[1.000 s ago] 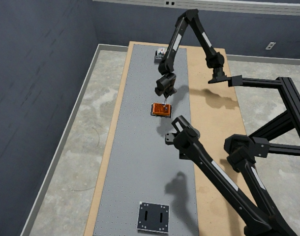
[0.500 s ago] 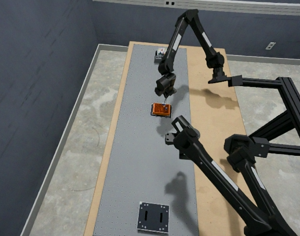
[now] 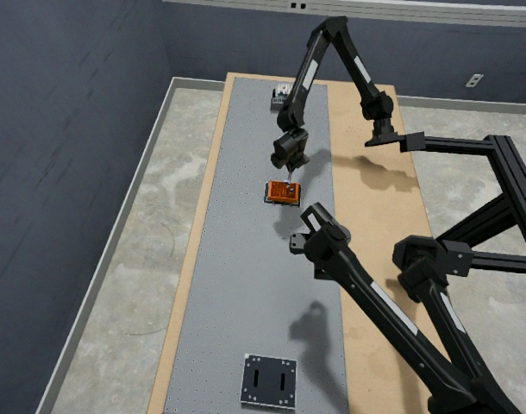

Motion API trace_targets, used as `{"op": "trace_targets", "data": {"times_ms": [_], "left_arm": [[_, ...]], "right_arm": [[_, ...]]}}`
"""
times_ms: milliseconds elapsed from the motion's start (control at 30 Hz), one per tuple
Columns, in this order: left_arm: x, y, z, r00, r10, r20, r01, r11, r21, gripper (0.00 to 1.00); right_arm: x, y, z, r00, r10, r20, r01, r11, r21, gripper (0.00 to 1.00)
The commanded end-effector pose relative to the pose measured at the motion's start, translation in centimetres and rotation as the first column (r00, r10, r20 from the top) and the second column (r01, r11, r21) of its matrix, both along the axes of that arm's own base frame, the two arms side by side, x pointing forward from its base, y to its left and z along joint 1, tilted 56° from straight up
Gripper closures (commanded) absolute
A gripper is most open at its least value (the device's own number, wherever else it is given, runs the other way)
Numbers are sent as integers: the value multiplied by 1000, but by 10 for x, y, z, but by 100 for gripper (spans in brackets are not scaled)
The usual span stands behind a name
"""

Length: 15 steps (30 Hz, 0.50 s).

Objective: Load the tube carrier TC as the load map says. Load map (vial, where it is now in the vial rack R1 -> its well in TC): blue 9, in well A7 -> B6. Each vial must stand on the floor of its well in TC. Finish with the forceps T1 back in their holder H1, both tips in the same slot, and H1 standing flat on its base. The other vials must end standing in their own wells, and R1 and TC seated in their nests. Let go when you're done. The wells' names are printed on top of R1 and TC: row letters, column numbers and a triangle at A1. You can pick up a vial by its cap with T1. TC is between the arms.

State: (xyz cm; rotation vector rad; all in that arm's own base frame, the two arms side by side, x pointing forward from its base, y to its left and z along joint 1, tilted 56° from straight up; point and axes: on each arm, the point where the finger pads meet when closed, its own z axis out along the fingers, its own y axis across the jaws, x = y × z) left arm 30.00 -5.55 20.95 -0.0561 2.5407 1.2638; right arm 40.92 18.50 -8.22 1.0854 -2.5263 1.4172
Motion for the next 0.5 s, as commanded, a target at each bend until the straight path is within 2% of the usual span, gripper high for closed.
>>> {"op": "trace_targets", "data": {"times_ms": [0, 467], "left_arm": [[4, -3, 7, 1000, 3, 15, -3, 1000, -6, 0], [4, -3, 7, 1000, 3, 15, -3, 1000, -6, 0]], "right_arm": [[4, -8, -4, 1000, -6, -6, 6, 1000, -3, 91], [3, -11, -7, 1000, -6, -9, 6, 1000, -6, 91]]}}
